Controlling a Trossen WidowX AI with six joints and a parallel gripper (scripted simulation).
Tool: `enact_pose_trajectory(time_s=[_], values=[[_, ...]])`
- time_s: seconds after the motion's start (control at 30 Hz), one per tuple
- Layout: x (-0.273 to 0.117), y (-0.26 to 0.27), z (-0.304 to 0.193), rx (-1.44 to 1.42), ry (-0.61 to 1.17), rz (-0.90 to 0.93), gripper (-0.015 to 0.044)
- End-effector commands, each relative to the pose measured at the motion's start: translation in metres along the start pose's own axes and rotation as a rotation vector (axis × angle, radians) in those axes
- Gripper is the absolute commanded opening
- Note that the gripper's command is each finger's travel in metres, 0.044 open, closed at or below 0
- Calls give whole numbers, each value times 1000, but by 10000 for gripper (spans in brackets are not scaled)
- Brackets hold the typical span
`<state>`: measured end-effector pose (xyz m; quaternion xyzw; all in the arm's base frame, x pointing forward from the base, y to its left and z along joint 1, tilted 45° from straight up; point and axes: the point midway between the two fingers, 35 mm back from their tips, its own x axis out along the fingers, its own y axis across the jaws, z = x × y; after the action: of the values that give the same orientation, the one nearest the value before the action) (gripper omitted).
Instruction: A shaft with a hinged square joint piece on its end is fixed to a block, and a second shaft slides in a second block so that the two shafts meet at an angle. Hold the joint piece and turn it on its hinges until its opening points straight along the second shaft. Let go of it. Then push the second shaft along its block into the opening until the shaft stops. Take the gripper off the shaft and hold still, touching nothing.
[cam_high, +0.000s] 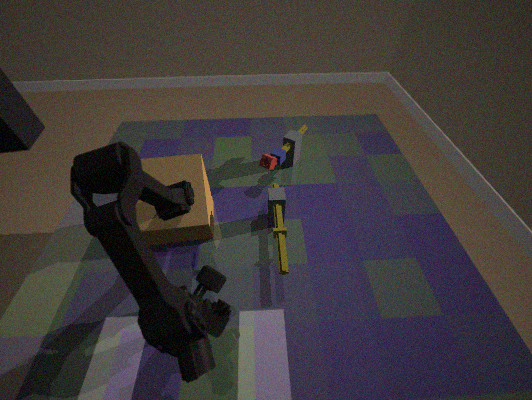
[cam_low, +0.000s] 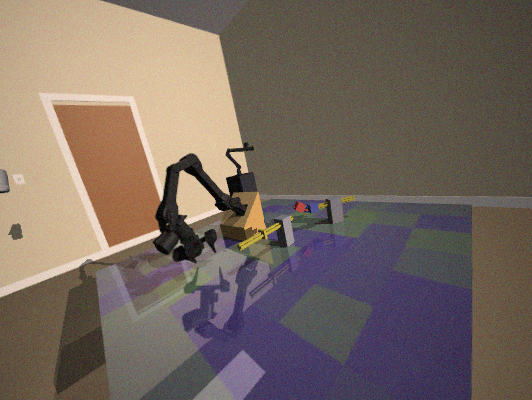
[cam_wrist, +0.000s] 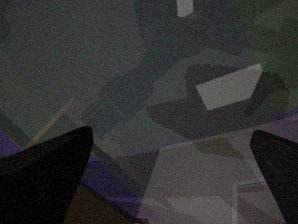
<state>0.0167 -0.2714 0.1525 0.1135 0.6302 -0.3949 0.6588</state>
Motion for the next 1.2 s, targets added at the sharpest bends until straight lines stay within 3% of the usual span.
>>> enact_pose_trajectory(time_s=[0.0,0.53,0.87,1.17], values=[[1,30,24,-40,0,39,440],[-8,209,68,-196,113,78,440],[-25,310,28,-337,131,-21,440],[-43,385,-27,-446,26,-181,440]])
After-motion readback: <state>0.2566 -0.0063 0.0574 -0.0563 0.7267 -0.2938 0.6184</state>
